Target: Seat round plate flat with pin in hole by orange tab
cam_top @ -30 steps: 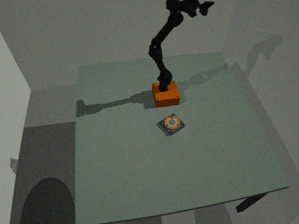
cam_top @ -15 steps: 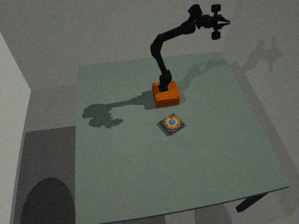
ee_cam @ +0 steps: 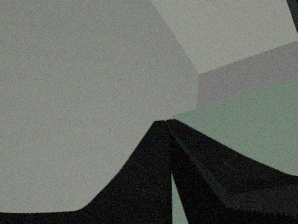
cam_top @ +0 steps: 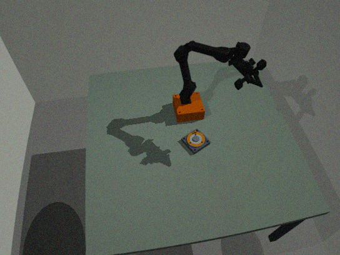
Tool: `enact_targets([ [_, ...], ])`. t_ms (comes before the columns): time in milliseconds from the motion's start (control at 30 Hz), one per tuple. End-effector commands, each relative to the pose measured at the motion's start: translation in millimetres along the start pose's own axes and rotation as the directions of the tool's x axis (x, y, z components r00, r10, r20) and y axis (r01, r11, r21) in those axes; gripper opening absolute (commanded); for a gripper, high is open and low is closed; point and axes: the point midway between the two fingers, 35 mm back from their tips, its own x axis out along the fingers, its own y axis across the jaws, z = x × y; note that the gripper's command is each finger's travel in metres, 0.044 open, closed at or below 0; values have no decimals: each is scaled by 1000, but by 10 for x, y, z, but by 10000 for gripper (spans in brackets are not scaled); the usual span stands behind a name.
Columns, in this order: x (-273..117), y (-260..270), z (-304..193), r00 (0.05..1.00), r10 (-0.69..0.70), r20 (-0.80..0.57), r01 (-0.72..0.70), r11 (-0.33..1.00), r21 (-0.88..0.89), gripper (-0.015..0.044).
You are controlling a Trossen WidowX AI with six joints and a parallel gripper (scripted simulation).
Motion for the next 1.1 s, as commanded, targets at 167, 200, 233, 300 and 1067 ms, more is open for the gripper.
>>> enact_targets([
  [167,330,-1479,-662,898,-352,-265,273,916,-293,0],
  [200,318,-1672,-744,869,-393,-300,296,900,-321,0],
  [233,314,-1714,-762,863,-401,-307,300,896,-327,0],
  [300,261,-2039,-906,805,-464,-369,332,868,-368,0],
  [1067,-1131,-3879,-2134,169,-519,-838,439,801,-407,0],
])
